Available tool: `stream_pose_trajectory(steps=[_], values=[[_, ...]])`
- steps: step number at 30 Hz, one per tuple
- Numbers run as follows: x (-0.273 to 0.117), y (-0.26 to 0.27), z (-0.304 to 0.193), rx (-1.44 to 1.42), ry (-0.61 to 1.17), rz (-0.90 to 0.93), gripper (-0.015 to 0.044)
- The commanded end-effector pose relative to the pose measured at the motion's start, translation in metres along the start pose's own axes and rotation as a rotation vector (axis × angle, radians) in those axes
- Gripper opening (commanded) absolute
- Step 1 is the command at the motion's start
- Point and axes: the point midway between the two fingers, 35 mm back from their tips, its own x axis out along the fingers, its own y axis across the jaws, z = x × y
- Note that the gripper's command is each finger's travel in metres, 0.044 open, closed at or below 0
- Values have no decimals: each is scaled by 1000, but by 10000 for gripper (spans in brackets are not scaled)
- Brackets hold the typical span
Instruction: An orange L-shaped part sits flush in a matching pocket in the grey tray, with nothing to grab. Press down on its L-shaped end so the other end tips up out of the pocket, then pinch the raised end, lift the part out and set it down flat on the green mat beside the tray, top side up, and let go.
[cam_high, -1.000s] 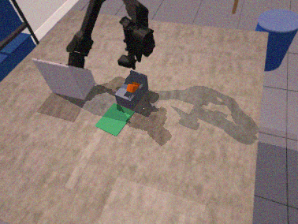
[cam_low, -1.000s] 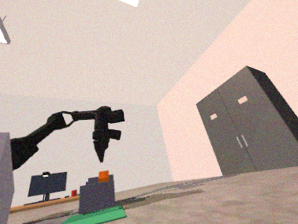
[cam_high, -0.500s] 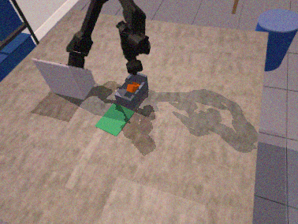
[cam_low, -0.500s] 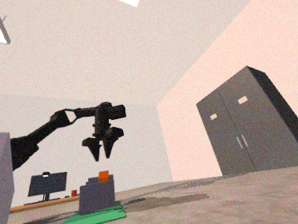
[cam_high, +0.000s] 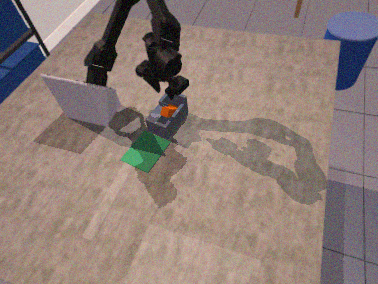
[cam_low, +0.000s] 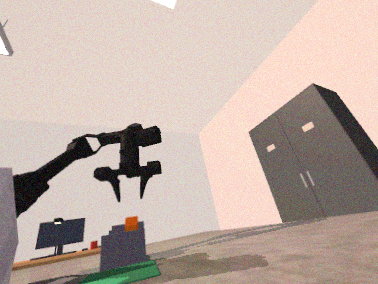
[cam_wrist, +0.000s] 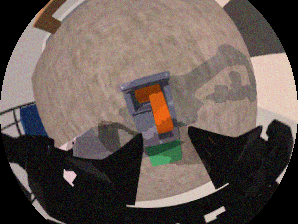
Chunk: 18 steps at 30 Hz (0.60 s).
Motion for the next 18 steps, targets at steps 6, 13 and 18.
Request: stream_pose_trajectory(steps=[6,13,18], values=[[-1,-5,-7,-142,14,-5,280],[28,-5,-8,-142,13,-5,280],[30,-5,-8,-142,13,-6,280]])
